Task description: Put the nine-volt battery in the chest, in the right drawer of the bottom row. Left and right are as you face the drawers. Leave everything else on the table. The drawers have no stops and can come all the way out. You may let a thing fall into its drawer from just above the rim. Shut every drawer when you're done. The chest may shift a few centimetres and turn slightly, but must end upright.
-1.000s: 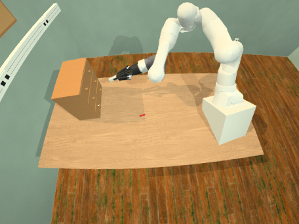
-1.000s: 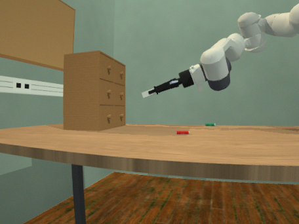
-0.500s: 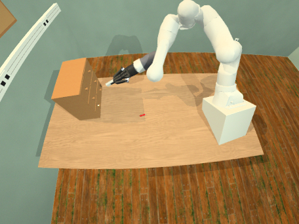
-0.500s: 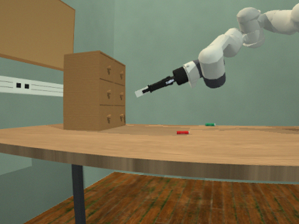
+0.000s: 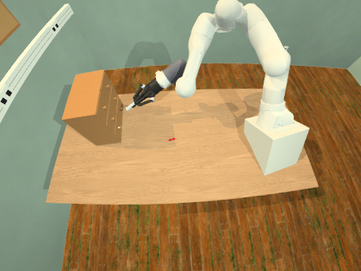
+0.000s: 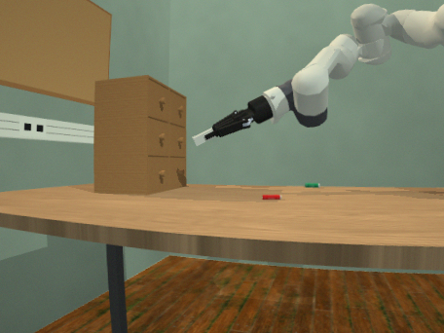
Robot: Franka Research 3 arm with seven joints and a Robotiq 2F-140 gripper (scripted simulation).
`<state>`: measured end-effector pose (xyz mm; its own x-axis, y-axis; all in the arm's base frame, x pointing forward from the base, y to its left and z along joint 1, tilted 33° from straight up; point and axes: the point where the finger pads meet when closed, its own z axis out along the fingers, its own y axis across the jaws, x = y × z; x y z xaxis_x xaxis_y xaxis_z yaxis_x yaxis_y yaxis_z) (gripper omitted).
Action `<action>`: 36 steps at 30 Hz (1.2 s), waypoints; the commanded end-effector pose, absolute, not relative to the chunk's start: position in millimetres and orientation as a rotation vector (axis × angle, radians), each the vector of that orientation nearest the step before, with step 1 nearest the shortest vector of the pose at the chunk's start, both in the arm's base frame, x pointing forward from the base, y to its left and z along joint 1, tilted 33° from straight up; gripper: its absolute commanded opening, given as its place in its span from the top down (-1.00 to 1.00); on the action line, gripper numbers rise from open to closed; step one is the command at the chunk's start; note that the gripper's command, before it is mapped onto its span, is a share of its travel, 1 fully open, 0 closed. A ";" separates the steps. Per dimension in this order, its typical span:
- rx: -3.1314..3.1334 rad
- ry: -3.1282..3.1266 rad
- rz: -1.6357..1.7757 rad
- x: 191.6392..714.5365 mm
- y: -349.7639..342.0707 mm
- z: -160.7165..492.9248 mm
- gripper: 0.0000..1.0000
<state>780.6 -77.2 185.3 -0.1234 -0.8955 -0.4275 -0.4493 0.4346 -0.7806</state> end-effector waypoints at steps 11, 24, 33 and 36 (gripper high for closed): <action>-1.480 1.686 -0.653 781.5 -57.3 164.4 0.80; -1.712 1.614 -0.689 780.4 -44.6 154.3 0.80; -1.892 1.544 -0.714 777.8 -37.5 148.1 0.80; -1.929 1.528 -0.718 777.1 -36.2 147.0 0.80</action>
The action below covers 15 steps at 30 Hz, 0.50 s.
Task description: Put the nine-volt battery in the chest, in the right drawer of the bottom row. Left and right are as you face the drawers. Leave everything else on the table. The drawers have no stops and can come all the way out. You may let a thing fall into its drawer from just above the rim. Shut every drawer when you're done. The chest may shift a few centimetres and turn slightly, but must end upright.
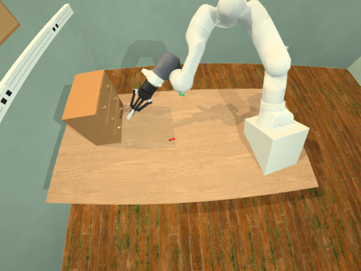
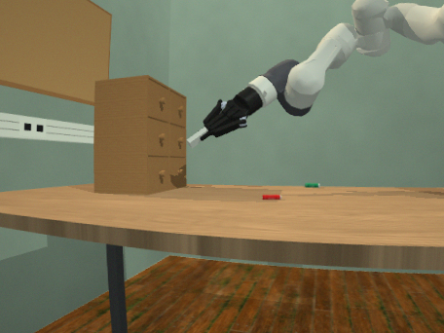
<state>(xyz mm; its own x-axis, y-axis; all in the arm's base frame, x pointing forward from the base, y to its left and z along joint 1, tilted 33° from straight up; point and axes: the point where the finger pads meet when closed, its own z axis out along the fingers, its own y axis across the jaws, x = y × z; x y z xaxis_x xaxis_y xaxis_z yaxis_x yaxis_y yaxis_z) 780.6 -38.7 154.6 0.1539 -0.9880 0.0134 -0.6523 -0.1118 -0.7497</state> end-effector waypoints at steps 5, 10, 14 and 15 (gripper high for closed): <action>-1.999 1.496 -0.726 775.7 -34.2 145.3 0.80; -2.073 1.460 -0.734 773.9 -32.5 143.7 0.80; -2.126 1.433 -0.739 772.5 -31.6 142.8 0.80; -2.139 1.426 -0.740 772.2 -31.3 142.6 0.80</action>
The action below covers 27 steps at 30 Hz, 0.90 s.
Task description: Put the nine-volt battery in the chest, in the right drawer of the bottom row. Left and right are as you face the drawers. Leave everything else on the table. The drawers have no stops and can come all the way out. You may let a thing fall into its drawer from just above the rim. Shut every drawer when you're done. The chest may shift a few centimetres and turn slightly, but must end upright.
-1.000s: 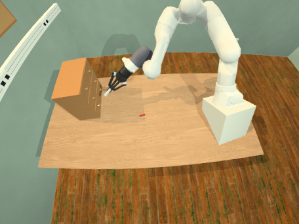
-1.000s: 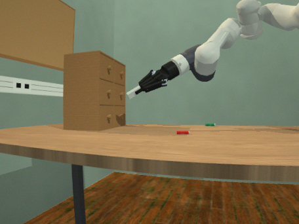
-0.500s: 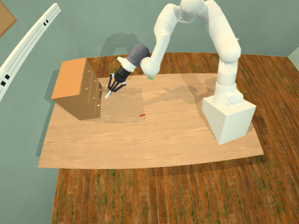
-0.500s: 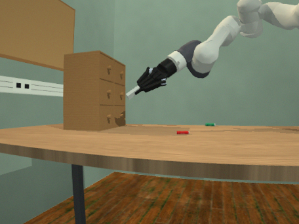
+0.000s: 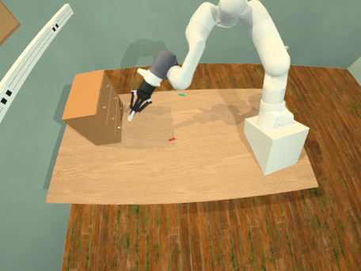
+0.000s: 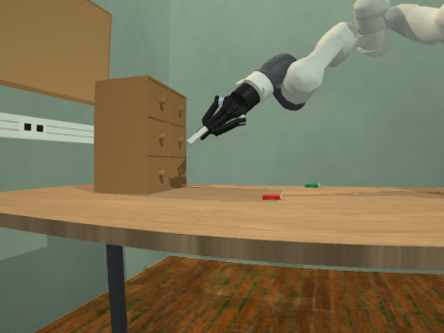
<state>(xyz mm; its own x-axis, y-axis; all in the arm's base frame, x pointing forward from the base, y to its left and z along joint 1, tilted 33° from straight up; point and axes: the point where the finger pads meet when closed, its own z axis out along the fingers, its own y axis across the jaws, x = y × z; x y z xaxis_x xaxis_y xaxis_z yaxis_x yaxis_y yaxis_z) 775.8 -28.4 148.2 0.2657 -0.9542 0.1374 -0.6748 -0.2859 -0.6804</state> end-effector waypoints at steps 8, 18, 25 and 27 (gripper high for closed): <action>-2.215 1.385 -0.747 770.0 -30.4 141.8 0.80; -2.346 1.307 -0.755 765.6 -29.7 141.5 0.80; -2.417 1.262 -0.758 763.0 -29.9 141.9 0.80; -2.447 1.243 -0.759 761.9 -30.1 142.2 0.80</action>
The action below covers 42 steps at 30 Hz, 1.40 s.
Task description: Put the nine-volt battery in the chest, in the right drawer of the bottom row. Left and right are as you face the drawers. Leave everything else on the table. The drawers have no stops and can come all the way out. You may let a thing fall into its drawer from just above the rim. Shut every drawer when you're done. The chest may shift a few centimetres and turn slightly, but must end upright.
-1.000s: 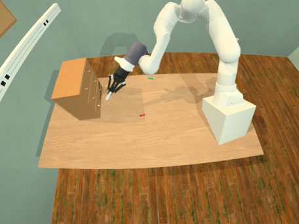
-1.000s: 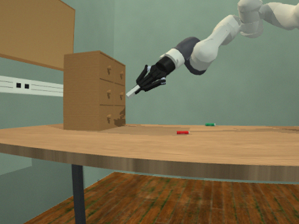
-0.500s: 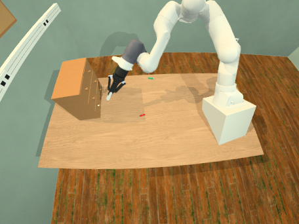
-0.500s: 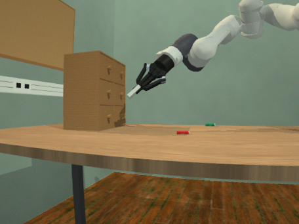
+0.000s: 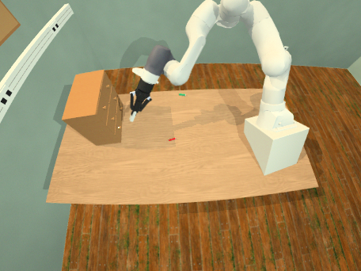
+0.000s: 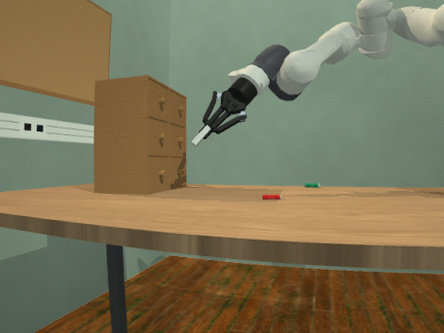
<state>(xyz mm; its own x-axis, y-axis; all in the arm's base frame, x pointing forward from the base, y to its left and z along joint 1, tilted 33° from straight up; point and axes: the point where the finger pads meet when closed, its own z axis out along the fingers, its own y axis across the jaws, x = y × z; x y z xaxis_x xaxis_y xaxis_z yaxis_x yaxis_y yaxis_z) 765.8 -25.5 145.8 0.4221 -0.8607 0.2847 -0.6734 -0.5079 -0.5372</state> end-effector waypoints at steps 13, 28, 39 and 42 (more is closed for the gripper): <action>-2.628 1.114 -0.759 754.0 -32.8 146.0 0.80; -2.845 0.935 -0.743 742.4 -39.3 155.5 0.80; -3.016 0.774 -0.714 731.3 -47.2 167.9 0.80; -3.060 0.729 -0.704 728.1 -49.6 171.8 0.80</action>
<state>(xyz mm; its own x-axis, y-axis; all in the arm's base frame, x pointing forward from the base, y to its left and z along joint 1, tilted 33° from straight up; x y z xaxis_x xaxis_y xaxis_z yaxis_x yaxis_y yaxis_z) 736.1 -41.0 171.8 0.7345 -0.5085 0.4494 -0.5183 -0.8478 -0.1122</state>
